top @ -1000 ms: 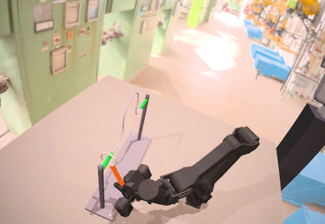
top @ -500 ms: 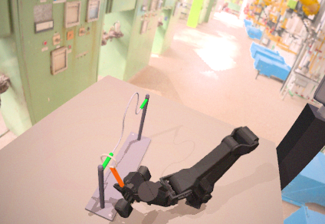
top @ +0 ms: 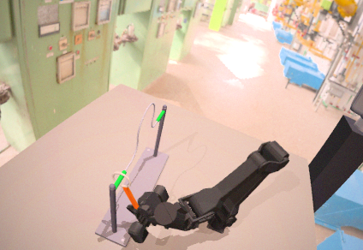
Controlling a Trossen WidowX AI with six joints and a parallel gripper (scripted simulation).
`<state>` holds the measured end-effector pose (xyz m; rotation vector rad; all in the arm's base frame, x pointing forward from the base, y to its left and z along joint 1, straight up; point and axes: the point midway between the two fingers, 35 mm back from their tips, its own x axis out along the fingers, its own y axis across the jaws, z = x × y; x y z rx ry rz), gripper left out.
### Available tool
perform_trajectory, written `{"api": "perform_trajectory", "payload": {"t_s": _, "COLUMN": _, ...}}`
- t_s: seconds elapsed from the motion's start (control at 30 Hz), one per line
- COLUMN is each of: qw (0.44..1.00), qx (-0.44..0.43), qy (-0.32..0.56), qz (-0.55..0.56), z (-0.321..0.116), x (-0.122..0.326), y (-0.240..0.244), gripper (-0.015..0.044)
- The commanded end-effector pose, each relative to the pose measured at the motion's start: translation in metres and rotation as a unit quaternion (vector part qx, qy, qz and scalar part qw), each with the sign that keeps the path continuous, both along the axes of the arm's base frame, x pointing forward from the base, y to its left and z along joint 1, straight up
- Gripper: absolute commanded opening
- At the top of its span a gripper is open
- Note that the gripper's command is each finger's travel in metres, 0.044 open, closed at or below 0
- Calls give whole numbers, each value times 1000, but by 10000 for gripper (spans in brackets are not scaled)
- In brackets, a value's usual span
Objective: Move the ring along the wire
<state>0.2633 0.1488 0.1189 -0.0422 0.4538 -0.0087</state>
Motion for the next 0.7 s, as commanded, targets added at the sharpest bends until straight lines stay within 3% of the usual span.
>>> {"api": "perform_trajectory", "payload": {"t_s": 0.0, "qw": 1000, "qx": 0, "qy": 0, "qz": 0, "z": 0, "x": 0, "y": 0, "gripper": 60}}
{"api": "perform_trajectory", "payload": {"t_s": 0.13, "qw": 1000, "qx": 0, "qy": 0, "qz": 0, "z": 1, "x": -2, "y": 0, "gripper": 160}}
{"api": "perform_trajectory", "payload": {"t_s": 0.67, "qw": 1000, "qx": 2, "qy": 1, "qz": -2, "z": 21, "x": -45, "y": 1, "gripper": 160}}
